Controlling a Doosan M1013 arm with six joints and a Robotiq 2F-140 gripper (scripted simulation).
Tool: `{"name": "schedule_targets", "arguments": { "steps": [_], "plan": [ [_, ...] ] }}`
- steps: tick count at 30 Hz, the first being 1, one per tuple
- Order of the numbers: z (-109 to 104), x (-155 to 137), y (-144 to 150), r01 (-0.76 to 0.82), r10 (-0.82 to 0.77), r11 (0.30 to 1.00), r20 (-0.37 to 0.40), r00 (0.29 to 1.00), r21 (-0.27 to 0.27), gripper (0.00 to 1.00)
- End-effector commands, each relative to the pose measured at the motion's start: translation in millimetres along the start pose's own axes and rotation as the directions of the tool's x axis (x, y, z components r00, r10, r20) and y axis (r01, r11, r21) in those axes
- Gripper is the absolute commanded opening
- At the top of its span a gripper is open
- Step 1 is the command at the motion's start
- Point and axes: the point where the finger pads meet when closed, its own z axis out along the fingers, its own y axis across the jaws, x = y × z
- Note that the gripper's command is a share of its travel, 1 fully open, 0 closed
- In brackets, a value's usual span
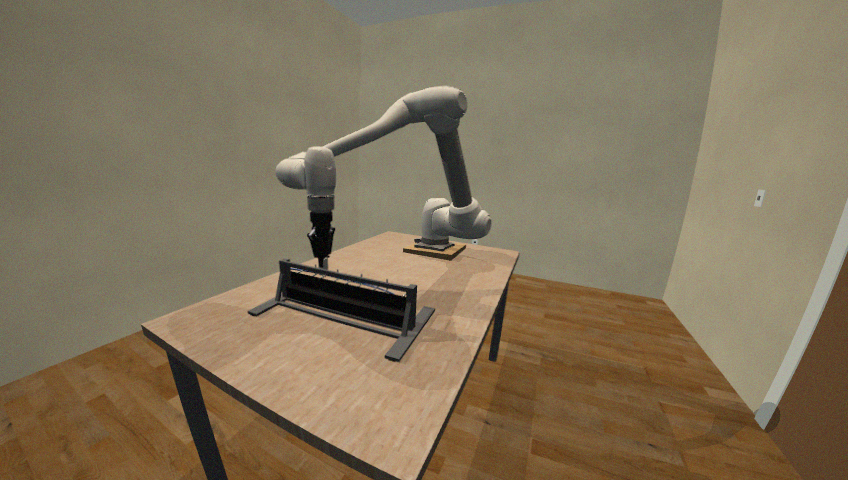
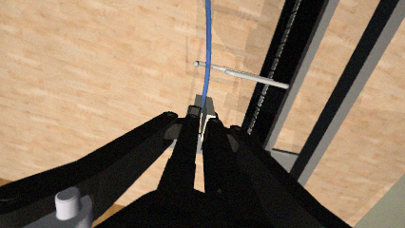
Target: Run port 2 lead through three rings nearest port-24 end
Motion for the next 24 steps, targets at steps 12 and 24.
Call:
{"name": "schedule_targets", "arguments": {
  "steps": [12, 24],
  "plan": [
    [2.6, 0.0, 0.1, 0.0, 0.0, 1.0, 0.0, 1.0, 0.0, 0.0],
    [2.6, 0.0, 2.5, 0.0, 0.0, 1.0, 0.0, 1.0, 0.0, 0.0]
  ]
}}
